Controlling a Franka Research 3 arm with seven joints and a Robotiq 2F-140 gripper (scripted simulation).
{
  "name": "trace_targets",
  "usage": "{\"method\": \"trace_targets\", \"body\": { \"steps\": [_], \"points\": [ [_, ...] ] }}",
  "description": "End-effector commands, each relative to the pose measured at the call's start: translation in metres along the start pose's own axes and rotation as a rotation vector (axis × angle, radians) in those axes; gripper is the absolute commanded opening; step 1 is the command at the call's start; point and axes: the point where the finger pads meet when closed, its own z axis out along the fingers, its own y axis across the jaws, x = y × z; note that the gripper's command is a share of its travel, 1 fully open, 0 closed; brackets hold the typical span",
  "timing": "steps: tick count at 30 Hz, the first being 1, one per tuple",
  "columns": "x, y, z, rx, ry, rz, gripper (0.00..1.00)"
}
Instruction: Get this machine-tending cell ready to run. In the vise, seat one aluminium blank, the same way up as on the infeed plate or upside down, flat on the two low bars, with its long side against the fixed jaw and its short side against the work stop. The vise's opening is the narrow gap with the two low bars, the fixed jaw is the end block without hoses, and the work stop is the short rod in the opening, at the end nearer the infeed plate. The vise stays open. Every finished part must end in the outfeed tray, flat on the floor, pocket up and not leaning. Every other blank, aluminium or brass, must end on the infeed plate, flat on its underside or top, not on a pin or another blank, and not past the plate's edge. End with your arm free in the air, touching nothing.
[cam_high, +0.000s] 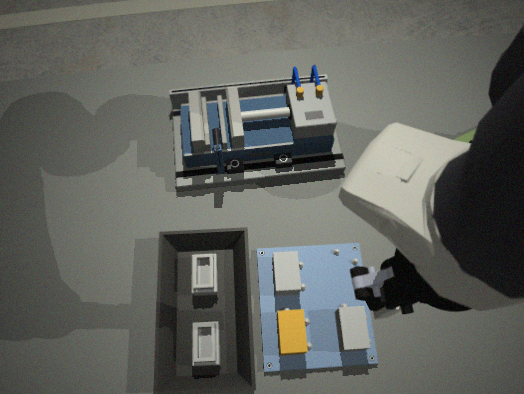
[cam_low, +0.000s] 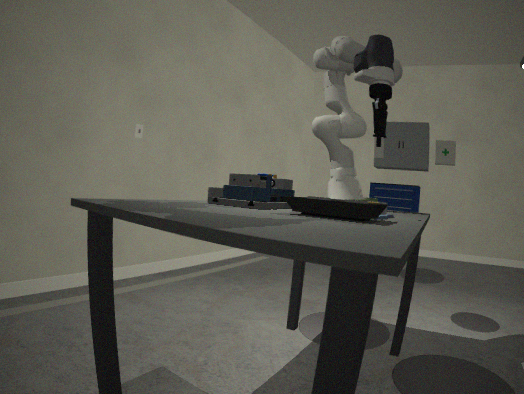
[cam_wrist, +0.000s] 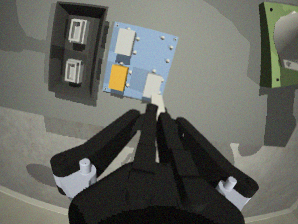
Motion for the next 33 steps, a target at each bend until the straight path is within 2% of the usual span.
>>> {"method": "trace_targets", "body": {
  "steps": [1,2,33],
  "points": [
    [-0.0030,0.0013,-0.0015,0.023,-0.021,0.063,0.00],
    [-0.0030,0.0013,-0.0015,0.023,-0.021,0.063,0.40],
    [-0.0030,0.0013,-0.0015,0.023,-0.021,0.063,0.40]
  ]
}}
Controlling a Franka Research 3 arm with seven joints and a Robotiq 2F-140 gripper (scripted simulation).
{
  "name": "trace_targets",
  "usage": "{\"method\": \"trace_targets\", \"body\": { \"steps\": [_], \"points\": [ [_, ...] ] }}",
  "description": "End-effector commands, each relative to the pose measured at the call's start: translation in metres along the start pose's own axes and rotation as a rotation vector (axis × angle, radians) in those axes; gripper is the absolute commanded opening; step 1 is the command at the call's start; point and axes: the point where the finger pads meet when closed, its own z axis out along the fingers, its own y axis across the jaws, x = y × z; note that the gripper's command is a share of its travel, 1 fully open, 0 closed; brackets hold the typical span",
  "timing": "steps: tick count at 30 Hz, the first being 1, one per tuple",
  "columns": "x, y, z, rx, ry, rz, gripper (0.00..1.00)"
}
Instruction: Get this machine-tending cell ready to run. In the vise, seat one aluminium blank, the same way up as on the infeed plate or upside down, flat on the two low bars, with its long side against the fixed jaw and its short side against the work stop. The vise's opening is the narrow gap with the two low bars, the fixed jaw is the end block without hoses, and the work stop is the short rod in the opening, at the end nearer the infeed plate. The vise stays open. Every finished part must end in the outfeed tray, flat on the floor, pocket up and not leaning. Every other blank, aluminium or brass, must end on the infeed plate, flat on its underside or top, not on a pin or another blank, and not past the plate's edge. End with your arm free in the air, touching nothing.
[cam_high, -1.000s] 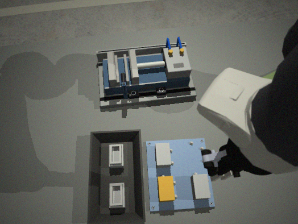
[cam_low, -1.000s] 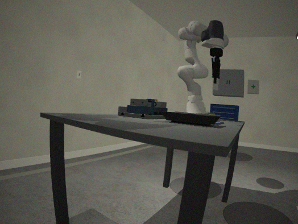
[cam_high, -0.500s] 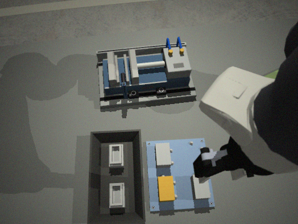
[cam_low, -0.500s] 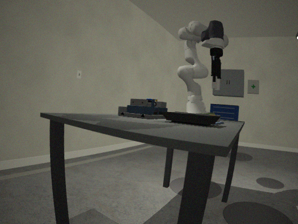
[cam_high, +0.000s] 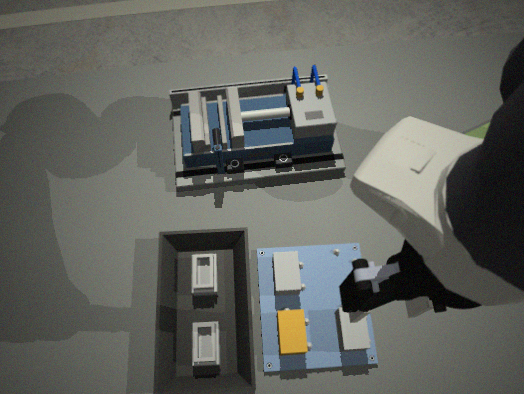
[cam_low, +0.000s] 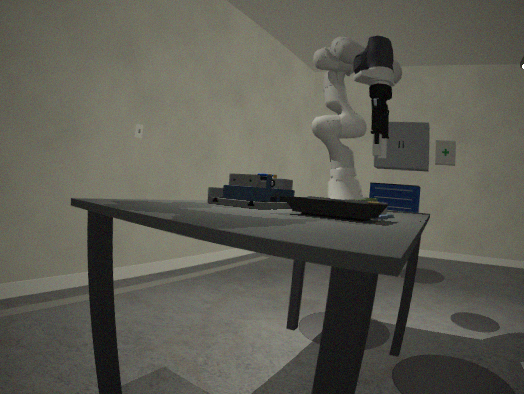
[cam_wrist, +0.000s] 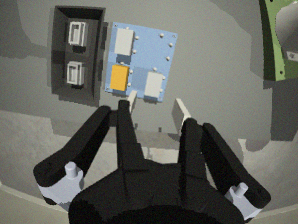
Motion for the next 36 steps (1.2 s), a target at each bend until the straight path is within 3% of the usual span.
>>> {"method": "trace_targets", "body": {
  "steps": [1,17,36],
  "points": [
    [-0.001,0.000,-0.001,0.002,-0.005,0.011,0.40],
    [-0.001,0.000,0.011,0.002,-0.005,0.011,0.40],
    [-0.001,0.000,0.075,0.002,-0.005,0.011,0.40]
  ]
}}
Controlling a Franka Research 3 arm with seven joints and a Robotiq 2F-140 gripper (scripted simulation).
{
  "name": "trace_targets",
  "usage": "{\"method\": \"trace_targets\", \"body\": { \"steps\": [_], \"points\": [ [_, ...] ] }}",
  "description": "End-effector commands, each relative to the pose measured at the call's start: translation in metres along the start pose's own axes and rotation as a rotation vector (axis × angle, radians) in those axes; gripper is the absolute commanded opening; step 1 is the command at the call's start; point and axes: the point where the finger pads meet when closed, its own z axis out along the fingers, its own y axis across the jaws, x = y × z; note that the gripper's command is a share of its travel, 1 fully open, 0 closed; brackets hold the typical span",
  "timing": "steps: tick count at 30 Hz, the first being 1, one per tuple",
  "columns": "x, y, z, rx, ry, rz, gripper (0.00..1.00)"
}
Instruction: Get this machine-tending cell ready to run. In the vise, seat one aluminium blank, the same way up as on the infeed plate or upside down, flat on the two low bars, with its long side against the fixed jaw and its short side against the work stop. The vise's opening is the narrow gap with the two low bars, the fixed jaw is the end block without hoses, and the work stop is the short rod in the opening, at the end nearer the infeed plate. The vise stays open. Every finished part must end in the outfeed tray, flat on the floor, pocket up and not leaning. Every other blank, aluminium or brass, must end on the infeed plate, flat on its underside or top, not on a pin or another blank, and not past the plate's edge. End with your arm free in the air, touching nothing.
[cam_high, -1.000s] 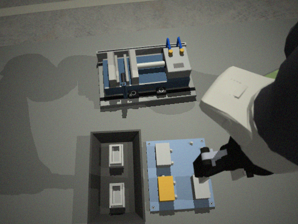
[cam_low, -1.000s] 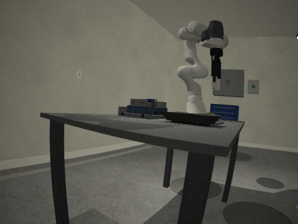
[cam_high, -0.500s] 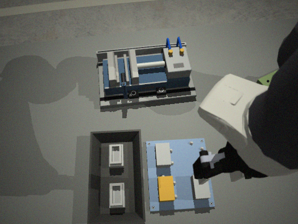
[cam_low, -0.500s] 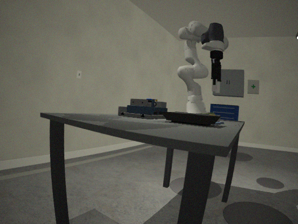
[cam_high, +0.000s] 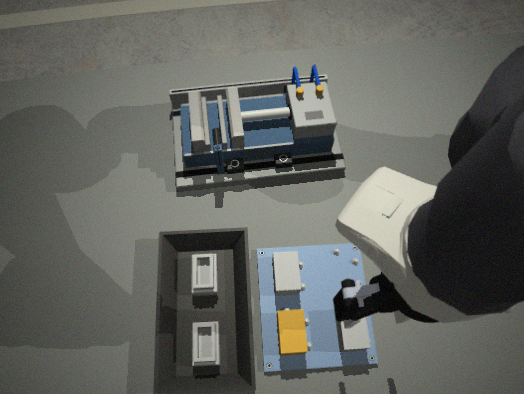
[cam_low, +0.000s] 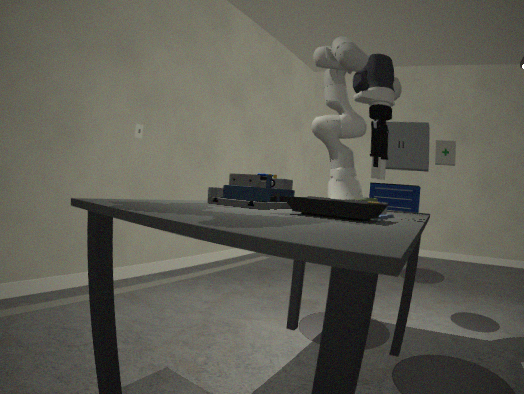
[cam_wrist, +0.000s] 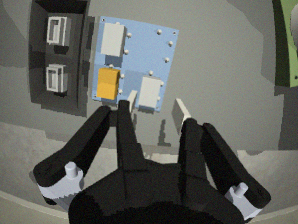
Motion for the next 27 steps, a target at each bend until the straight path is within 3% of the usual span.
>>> {"method": "trace_targets", "body": {
  "steps": [1,13,27],
  "points": [
    [-0.004,-0.007,0.010,0.021,-0.014,0.017,0.40],
    [-0.005,-0.008,0.049,0.021,-0.014,0.017,0.40],
    [-0.005,-0.009,0.064,0.021,-0.014,0.017,0.40]
  ]
}}
